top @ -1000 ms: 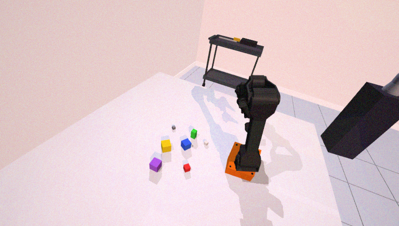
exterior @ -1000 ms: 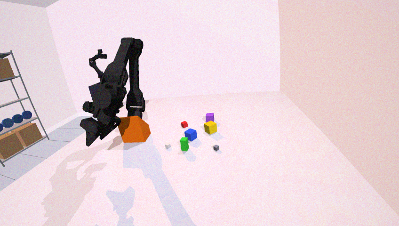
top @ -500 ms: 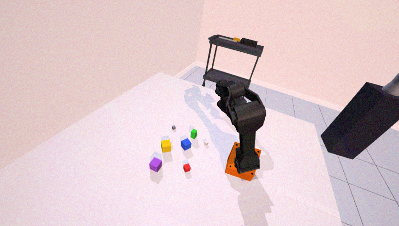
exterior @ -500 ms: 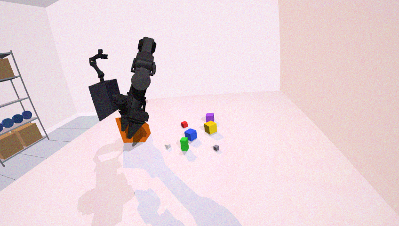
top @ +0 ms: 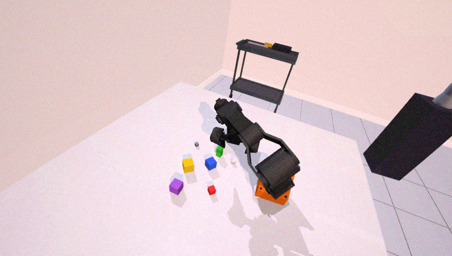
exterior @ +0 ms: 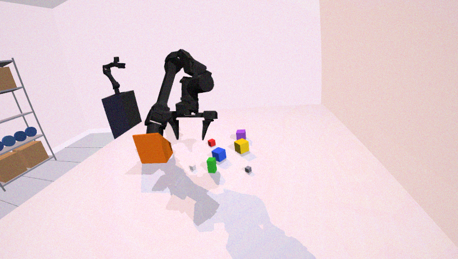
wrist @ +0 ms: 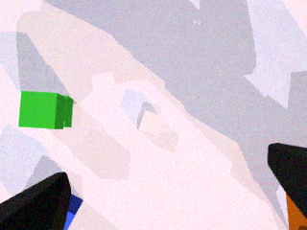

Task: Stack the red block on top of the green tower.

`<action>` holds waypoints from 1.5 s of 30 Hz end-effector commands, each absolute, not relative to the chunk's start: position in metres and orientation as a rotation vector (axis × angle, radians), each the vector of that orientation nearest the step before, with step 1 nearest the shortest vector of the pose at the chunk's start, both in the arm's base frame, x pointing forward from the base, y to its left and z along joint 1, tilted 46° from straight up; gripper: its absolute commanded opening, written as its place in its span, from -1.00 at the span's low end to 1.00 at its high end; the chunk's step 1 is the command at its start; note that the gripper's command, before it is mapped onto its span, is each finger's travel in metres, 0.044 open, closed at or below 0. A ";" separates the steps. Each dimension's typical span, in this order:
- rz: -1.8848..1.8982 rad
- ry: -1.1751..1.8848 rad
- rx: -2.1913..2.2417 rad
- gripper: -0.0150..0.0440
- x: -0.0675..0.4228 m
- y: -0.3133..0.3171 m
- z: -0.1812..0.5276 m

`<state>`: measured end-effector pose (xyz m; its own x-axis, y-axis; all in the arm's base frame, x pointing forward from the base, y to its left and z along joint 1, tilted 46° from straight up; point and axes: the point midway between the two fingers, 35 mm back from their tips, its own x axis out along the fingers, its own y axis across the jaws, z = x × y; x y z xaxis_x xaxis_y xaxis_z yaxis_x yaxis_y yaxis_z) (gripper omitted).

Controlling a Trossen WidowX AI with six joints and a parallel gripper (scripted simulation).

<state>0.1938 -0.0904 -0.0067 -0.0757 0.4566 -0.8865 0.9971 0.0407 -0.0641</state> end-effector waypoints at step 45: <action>-0.032 1.696 1.264 1.00 0.230 0.070 0.043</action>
